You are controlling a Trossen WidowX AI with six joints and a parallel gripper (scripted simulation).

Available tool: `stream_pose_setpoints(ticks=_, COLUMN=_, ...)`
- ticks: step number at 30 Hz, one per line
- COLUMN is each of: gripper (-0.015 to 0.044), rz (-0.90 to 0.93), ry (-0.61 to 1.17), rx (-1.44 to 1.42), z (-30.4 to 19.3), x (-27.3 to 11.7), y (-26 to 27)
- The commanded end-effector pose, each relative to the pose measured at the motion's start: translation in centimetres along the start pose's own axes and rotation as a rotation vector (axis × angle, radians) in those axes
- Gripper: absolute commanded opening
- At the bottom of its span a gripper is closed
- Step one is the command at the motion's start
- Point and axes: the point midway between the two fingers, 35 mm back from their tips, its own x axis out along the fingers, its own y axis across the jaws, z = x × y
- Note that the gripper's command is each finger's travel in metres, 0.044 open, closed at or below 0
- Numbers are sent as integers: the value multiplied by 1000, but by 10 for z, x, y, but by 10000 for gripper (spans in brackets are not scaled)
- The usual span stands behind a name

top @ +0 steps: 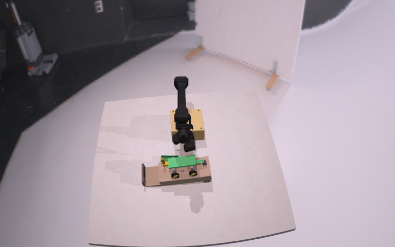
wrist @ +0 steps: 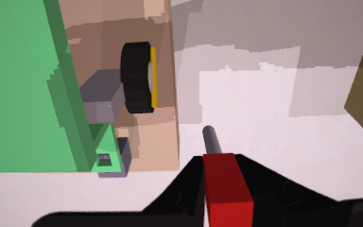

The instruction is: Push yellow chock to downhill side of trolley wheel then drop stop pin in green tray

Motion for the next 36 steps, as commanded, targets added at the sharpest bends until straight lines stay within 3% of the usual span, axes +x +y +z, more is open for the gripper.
stream_pose_setpoints(ticks=1, gripper=0, rz=-7, ry=0, rx=2, z=16, x=-1, y=-1)
stream_pose_setpoints(ticks=36, gripper=0, rz=-8, ry=-12, rx=2, z=155, x=-16, y=-6)
